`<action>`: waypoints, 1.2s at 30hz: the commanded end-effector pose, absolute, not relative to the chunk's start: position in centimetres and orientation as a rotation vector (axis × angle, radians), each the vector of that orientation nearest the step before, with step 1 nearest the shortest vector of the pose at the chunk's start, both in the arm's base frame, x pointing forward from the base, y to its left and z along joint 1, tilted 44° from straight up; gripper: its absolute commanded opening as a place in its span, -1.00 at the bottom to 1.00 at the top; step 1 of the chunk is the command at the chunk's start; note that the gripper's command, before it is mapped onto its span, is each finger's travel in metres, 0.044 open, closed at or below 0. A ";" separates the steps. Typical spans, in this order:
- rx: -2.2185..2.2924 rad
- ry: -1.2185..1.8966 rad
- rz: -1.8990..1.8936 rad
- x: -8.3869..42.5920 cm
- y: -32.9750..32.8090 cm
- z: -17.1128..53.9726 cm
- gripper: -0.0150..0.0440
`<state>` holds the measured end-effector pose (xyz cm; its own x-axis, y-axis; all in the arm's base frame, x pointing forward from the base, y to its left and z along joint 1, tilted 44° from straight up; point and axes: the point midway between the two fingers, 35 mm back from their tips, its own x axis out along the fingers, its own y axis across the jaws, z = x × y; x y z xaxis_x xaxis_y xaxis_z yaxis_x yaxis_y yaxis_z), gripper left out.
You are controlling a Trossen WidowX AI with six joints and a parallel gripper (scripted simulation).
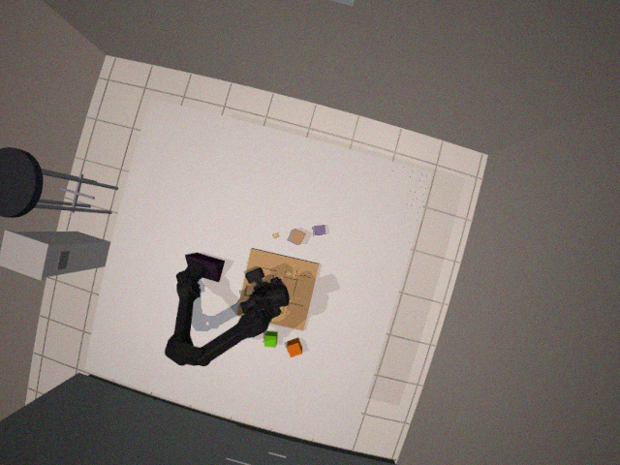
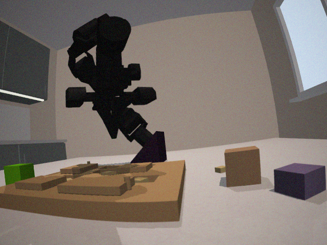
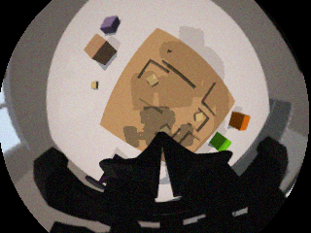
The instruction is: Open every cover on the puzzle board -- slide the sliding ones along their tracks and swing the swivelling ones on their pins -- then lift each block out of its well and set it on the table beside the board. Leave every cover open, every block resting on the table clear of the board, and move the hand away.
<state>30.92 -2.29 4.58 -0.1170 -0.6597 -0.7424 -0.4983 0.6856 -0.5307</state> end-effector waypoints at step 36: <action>-1.300 1.872 0.283 28.1 -8.2 2.5 -0.49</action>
<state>28.35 -7.90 2.79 -0.1284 -0.6725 -0.7289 -0.8567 0.4455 -0.2602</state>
